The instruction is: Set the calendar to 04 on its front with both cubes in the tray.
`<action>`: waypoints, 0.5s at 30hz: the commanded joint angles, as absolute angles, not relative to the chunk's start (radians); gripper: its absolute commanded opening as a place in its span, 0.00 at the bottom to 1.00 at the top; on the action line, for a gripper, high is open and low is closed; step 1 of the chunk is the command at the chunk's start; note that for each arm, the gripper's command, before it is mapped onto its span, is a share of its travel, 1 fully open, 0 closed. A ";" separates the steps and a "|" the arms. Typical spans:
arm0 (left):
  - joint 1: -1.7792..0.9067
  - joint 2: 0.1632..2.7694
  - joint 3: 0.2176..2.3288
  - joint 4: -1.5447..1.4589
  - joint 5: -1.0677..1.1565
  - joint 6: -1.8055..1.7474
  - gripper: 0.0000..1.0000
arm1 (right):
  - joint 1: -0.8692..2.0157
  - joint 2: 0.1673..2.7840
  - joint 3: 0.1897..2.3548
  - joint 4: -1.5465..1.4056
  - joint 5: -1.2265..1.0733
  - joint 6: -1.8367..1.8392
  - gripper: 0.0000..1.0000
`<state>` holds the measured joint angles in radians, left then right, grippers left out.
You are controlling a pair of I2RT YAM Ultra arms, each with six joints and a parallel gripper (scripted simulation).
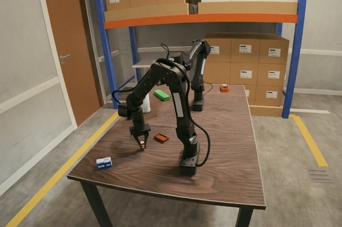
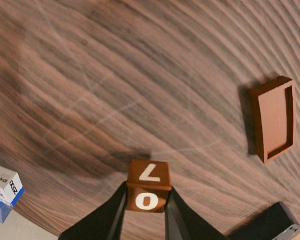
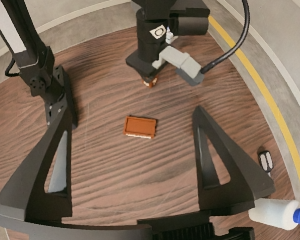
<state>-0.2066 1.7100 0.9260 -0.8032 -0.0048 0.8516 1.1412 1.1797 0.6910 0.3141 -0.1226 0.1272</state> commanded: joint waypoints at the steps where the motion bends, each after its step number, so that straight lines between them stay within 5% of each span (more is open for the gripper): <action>1: -0.220 1.728 0.958 -0.784 -0.002 0.852 0.26 | 1.142 1.176 0.721 0.343 -0.120 0.123 1.00; 15: -0.212 1.722 0.909 -0.756 -0.002 0.857 0.26 | 1.142 1.176 0.721 0.343 -0.120 0.123 1.00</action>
